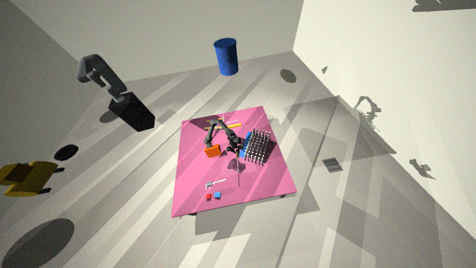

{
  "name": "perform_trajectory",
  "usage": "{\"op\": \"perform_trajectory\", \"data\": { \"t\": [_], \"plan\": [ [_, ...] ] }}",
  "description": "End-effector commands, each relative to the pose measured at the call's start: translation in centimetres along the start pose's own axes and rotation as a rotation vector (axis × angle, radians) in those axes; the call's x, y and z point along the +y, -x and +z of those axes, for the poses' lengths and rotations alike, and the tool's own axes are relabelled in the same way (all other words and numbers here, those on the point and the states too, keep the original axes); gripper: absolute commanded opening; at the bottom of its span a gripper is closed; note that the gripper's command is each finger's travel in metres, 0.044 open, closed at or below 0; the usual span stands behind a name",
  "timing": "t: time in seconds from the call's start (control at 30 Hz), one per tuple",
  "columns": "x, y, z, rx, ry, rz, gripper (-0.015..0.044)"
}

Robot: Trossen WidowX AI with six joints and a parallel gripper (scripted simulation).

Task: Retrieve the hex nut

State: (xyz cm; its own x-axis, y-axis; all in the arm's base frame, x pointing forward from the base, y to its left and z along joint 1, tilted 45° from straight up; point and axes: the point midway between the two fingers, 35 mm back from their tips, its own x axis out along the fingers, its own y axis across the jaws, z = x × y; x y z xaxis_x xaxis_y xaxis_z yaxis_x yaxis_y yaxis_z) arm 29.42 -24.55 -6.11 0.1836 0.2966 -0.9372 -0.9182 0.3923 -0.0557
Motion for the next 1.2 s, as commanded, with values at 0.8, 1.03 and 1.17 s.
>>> {"op": "perform_trajectory", "data": {
  "t": [0.8, 1.03, 1.17],
  "plan": [
    [-0.1, -3.5, -6.4, 0.093, -0.220, 0.065, 0.0000],
    [-0.1, -4.2, -6.2, 0.093, -0.220, 0.064, 0.0000],
    [-0.1, -4.8, -6.0, 0.093, -0.220, 0.064, 0.0000]
  ]
}}
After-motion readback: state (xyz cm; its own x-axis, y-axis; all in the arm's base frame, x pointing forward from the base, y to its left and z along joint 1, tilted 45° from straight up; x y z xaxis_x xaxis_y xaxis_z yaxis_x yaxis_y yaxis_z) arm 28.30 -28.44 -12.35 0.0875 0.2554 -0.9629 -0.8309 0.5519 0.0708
